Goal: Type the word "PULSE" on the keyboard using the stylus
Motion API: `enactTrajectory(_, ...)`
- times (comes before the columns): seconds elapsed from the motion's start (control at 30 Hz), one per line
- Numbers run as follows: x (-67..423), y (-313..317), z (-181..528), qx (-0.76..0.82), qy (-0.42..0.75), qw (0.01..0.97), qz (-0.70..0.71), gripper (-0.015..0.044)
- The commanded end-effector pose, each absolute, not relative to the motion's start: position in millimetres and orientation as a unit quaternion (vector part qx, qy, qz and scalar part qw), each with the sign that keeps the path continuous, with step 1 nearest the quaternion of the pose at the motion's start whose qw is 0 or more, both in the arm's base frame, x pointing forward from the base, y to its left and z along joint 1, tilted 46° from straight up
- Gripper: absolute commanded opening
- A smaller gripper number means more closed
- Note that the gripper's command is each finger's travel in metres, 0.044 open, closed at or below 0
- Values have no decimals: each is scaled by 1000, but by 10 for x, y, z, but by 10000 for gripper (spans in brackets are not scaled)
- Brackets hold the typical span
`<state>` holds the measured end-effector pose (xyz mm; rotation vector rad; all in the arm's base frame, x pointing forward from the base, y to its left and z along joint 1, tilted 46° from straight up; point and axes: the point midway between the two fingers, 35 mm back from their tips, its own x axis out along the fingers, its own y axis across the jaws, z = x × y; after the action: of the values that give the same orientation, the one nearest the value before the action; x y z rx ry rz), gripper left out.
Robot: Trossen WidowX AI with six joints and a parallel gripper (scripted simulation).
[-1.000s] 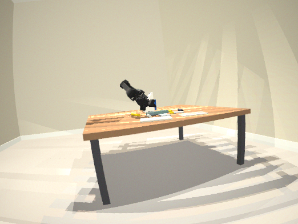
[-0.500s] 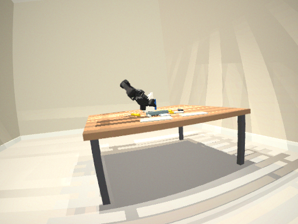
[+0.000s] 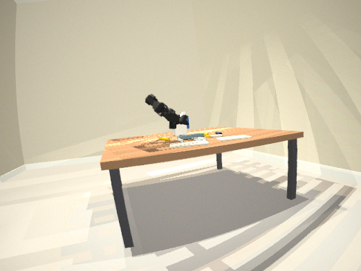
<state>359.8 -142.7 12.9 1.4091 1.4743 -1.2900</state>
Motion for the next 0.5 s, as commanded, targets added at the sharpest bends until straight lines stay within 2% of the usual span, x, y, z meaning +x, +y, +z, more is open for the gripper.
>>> enactTrajectory(0.0, 3601, -1419, 125, 545, 572, 357, -499, 45)
enactTrajectory(0.07, 3602, -1400, 108, 545, 572, 357, -499, 0)
enactTrajectory(0.47, 3578, -1003, -227, 548, 571, 352, -500, 0)
